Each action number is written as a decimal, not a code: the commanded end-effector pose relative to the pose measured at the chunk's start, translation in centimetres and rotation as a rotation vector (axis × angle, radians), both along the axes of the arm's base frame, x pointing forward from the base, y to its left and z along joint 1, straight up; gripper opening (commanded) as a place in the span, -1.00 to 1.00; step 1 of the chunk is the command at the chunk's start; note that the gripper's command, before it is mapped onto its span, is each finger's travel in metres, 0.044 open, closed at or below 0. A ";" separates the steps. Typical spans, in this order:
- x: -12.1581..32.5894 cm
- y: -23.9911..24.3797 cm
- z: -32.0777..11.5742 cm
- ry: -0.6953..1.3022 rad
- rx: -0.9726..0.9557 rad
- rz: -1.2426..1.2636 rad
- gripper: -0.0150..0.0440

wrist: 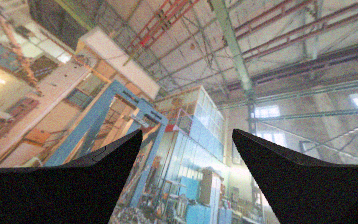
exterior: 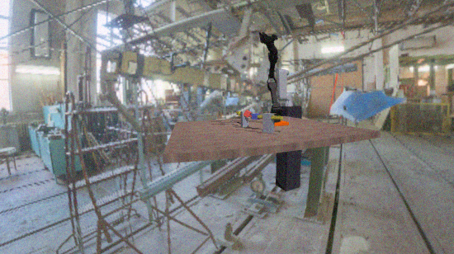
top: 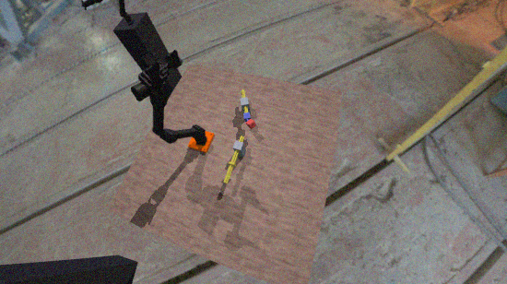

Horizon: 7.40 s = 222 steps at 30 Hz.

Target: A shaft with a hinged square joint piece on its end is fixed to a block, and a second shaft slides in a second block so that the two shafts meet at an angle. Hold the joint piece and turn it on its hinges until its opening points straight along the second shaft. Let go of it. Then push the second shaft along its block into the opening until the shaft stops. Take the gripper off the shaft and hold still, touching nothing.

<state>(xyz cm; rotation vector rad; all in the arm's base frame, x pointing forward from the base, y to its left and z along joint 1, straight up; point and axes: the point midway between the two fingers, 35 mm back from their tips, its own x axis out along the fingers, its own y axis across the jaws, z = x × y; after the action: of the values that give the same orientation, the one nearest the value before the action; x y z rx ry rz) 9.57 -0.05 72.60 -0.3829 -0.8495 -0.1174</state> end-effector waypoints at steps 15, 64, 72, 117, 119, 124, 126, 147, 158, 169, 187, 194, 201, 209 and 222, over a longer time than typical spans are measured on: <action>5.1 8.1 -2.8 0.119 -0.168 0.029 1.00; 26.9 16.1 -24.3 1.037 -0.244 0.112 1.00; 29.1 15.2 -29.4 1.253 -0.164 0.105 1.00; 28.9 6.3 -49.6 2.201 0.589 -0.253 1.00; 28.9 6.3 -49.6 2.211 0.522 -0.237 1.00; 28.9 6.3 -49.7 2.233 0.339 -0.194 1.00; 28.9 6.3 -49.7 2.238 0.265 -0.176 1.00; 28.9 6.4 -50.1 2.207 -0.506 0.008 1.00; 29.0 6.4 -50.4 2.124 -0.903 0.106 1.00; 29.0 6.5 -50.6 1.994 -1.291 0.204 1.00; 29.0 6.6 -50.9 1.680 -1.892 0.366 1.00; 29.0 6.6 -51.1 1.522 -2.111 0.429 1.00; 29.0 6.6 -51.2 1.345 -2.319 0.492 1.00; 29.0 6.6 -51.3 1.277 -2.389 0.514 1.00; 29.5 6.8 -55.1 1.277 -2.389 0.514 1.00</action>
<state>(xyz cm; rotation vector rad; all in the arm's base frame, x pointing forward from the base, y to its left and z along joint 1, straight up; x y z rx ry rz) 39.11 6.78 18.06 -2.0613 0.6850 1.6287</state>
